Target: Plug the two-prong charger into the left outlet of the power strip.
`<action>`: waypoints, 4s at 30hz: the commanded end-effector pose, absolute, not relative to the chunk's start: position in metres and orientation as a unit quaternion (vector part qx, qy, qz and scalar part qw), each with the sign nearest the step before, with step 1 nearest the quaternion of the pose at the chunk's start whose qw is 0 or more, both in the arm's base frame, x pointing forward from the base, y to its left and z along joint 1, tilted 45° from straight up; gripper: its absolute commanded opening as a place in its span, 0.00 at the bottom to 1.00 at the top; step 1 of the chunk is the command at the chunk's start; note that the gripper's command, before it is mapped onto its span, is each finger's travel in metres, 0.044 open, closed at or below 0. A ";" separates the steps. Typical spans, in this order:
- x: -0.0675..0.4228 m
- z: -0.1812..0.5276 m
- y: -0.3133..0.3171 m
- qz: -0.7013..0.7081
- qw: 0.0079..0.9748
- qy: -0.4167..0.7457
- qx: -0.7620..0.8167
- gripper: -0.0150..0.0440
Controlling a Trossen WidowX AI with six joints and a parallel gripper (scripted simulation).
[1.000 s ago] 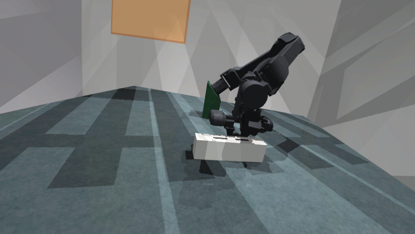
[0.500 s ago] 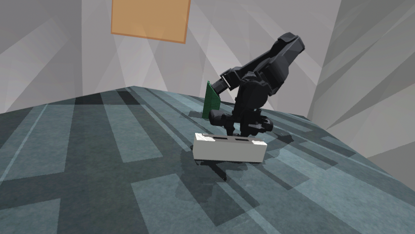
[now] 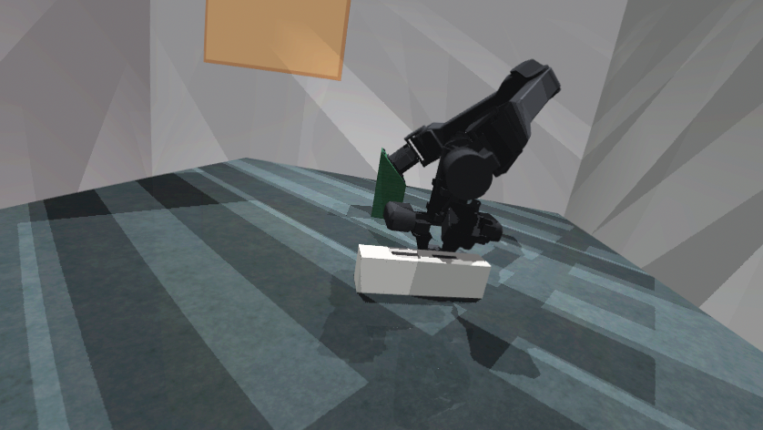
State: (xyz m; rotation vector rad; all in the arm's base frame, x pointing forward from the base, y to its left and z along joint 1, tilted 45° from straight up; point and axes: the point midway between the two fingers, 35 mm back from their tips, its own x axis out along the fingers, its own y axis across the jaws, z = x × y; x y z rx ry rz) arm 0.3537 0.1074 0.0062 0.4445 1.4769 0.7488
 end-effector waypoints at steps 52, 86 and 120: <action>0.354 0.005 0.107 0.330 0.654 0.652 0.196 0.48; 0.348 0.004 0.107 0.332 0.658 0.647 0.195 1.00; 0.338 0.002 0.105 0.334 0.663 0.641 0.193 1.00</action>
